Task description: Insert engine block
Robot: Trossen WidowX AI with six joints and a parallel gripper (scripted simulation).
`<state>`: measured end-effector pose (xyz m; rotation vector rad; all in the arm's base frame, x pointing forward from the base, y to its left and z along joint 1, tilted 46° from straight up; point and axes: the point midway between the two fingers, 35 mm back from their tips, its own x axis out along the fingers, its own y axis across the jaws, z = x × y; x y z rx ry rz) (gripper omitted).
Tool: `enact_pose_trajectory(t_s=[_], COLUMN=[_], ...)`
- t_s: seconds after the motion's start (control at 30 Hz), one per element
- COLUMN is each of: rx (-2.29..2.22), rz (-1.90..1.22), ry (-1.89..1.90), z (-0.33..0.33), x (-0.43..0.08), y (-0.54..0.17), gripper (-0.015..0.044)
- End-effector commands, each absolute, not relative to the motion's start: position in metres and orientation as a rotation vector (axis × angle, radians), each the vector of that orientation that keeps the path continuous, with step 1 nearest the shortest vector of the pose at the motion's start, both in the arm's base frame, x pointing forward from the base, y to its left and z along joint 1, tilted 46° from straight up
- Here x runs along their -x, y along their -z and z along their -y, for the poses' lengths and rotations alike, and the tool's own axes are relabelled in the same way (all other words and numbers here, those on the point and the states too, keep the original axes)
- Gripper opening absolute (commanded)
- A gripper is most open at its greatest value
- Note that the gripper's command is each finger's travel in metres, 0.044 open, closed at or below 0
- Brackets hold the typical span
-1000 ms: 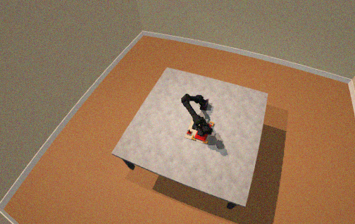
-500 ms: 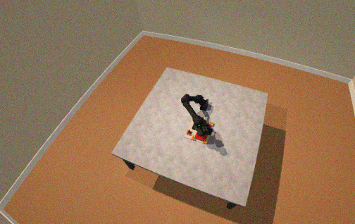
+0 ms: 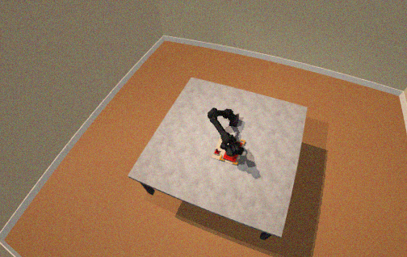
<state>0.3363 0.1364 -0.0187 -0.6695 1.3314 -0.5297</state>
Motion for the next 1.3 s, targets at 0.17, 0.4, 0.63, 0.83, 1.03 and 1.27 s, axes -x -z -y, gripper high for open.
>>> enact_pose_trajectory(t_s=[0.17,0.4,0.63,0.83,1.03,1.27], rx=[0.670,0.674,0.674,0.674,0.674,0.674], rz=[-1.331,-1.329,-1.329,-1.329,-1.329,-1.329], ry=[0.530,0.528,0.528,0.528,0.528,0.528], z=[-0.1385,-0.1460,-0.1460,-0.1460,-0.1460,-0.1459], x=[-0.3356,-0.3329,-0.3329,-0.3329,-0.3329,-0.3330], y=[0.0165,0.0092,0.0092,0.0092,0.0092,0.0093], gripper=[0.0440,0.0414,0.0230,0.0072,0.0000,0.0000])
